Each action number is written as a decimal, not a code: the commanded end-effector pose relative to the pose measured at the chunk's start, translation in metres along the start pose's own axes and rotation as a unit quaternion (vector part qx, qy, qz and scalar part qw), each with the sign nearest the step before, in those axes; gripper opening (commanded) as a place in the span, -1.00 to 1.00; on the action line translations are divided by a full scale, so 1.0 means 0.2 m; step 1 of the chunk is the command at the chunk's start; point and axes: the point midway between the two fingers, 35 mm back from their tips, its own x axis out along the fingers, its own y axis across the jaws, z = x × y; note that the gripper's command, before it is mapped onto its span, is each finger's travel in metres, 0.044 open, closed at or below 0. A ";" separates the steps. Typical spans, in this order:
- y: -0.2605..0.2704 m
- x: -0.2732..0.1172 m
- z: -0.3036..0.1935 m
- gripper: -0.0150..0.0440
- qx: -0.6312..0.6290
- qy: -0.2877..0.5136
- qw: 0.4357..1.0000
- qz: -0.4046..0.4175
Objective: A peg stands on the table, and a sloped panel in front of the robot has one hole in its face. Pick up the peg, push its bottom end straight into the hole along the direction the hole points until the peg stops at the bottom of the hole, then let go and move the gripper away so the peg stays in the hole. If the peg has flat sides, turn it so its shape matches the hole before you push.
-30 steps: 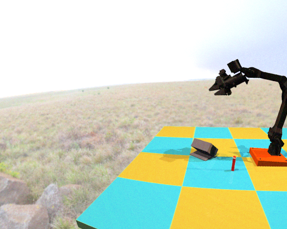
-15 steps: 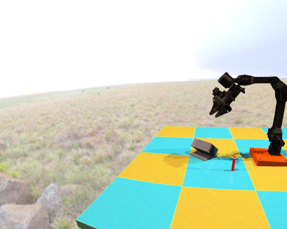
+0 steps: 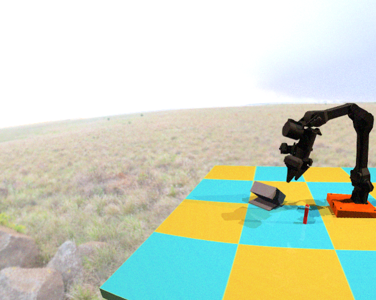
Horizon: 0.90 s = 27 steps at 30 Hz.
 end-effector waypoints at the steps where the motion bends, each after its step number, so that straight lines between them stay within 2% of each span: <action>1: 0.01 0.07 -0.13 1.00 -0.001 0.043 0.999 -0.025; 11: -0.01 0.20 -0.39 1.00 -0.001 0.126 0.987 -0.098; 27: -0.02 0.30 -0.42 1.00 -0.001 0.127 0.987 -0.099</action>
